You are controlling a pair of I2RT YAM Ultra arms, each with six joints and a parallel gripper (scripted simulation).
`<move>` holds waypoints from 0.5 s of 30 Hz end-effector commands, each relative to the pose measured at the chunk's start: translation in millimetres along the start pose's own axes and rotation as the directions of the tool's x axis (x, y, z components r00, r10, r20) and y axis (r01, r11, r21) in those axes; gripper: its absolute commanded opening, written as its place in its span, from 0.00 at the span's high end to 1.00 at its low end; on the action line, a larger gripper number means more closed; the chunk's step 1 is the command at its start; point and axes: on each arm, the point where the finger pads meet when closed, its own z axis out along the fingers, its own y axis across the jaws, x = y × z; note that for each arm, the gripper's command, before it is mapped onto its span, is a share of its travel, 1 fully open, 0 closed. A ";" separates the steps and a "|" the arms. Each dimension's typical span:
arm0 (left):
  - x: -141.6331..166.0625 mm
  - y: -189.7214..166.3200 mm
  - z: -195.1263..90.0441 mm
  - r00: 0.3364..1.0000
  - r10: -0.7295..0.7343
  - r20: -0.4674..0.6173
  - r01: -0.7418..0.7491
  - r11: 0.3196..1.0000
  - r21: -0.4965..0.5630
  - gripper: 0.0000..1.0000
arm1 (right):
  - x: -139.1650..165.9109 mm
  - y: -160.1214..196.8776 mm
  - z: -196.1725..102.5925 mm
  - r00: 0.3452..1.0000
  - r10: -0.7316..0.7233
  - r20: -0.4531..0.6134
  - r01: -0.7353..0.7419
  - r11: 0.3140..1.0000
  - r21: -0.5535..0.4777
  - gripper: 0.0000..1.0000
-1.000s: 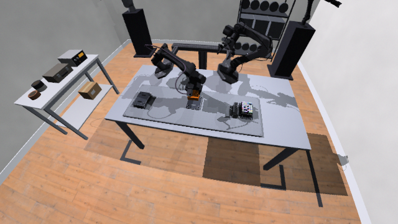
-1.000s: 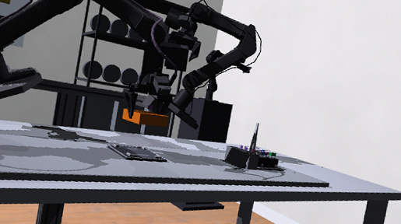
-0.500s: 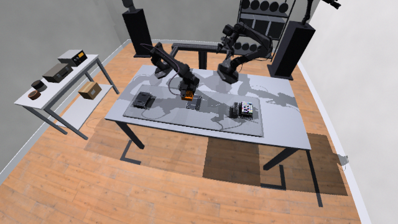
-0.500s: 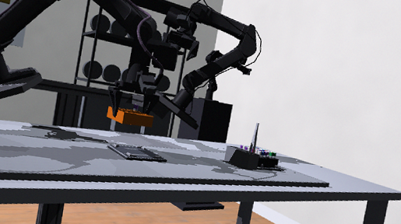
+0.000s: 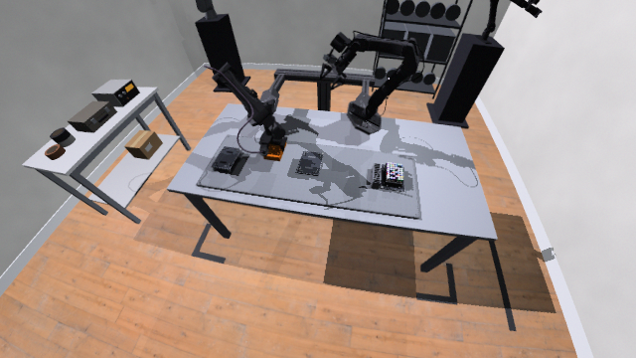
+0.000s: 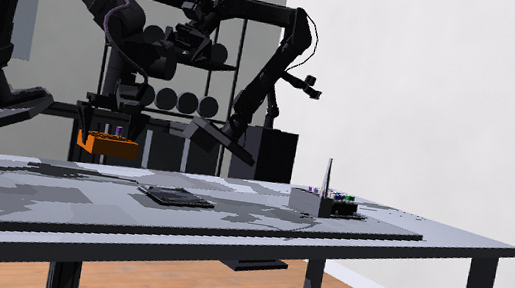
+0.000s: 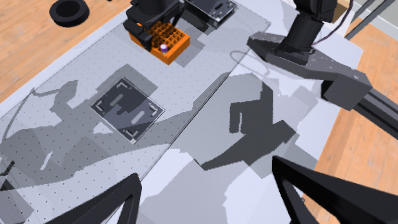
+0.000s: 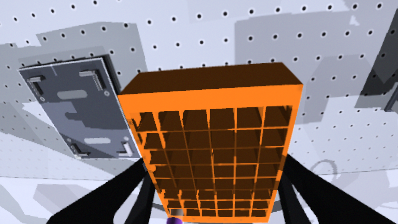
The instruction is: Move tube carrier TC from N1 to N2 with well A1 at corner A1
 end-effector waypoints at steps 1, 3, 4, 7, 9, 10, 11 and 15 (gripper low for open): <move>-39.2 -44.6 15.2 0.998 0.019 0.064 -0.028 0.990 0.136 0.00 | -12.4 -3.7 -10.8 0.996 -0.049 0.078 0.052 0.998 -0.047 0.16; -61.3 -60.0 43.1 0.996 0.035 0.084 -0.048 0.986 0.157 0.00 | -14.8 -24.0 -9.0 0.996 -0.053 0.075 0.056 0.997 -0.043 0.16; -67.0 -63.3 50.9 0.995 0.039 0.090 -0.053 0.985 0.162 0.00 | -16.0 -35.1 -8.0 0.996 -0.055 0.073 0.058 0.997 -0.042 0.16; -87.8 -72.5 81.6 0.992 0.054 0.115 -0.073 0.982 0.175 0.00 | -19.0 -67.2 -4.9 0.996 -0.058 0.067 0.060 0.997 -0.038 0.16; -101.8 -76.4 104.6 0.989 0.064 0.135 -0.088 0.980 0.180 0.00 | -20.6 -87.4 -2.9 0.996 -0.057 0.063 0.059 0.998 -0.036 0.16; -108.6 -77.4 116.8 0.987 0.070 0.146 -0.096 0.979 0.182 0.00 | -21.2 -97.0 -1.9 0.997 -0.056 0.062 0.058 0.998 -0.035 0.16; -115.2 -77.9 129.4 0.985 0.076 0.157 -0.104 0.978 0.182 0.00 | -21.8 -106.2 -1.0 0.997 -0.055 0.060 0.057 0.998 -0.035 0.16; -139.7 -74.1 183.0 0.973 0.101 0.207 -0.139 0.974 0.177 0.00 | -23.0 -142.9 2.9 0.997 -0.051 0.049 0.053 0.997 -0.049 0.16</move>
